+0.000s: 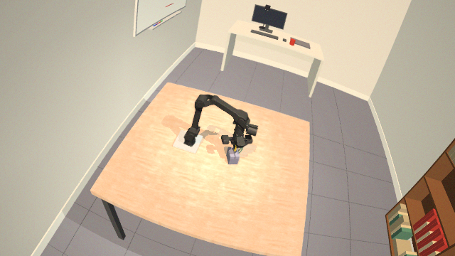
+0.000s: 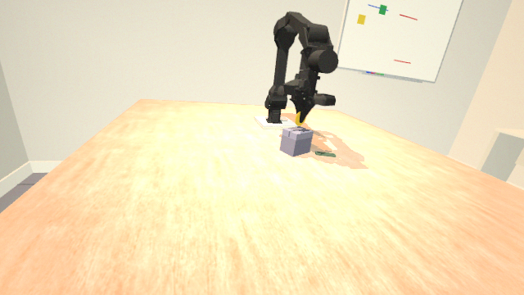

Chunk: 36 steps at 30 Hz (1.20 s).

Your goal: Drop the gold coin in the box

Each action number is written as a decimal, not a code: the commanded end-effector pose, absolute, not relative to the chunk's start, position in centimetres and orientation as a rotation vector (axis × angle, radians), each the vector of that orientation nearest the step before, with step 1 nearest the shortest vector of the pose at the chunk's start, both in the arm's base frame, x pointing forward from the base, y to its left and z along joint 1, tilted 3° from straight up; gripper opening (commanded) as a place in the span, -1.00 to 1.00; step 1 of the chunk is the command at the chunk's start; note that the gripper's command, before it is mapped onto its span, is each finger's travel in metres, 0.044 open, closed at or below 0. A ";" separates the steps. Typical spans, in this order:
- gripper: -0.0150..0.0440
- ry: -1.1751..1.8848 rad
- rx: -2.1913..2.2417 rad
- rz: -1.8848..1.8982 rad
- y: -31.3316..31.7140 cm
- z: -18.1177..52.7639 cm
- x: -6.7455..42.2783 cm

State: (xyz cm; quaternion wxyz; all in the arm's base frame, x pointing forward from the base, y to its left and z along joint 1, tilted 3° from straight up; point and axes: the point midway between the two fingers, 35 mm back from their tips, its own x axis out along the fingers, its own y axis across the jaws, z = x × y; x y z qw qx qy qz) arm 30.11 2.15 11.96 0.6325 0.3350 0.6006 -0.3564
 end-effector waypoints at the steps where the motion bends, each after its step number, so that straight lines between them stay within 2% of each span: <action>1: -0.49 1.380 0.759 -0.812 2.1 11.7 30.1; 31: -0.49 1.379 0.760 -0.813 2.1 10.6 30.1; 36: -0.05 1.375 0.765 -0.815 2.1 10.9 30.2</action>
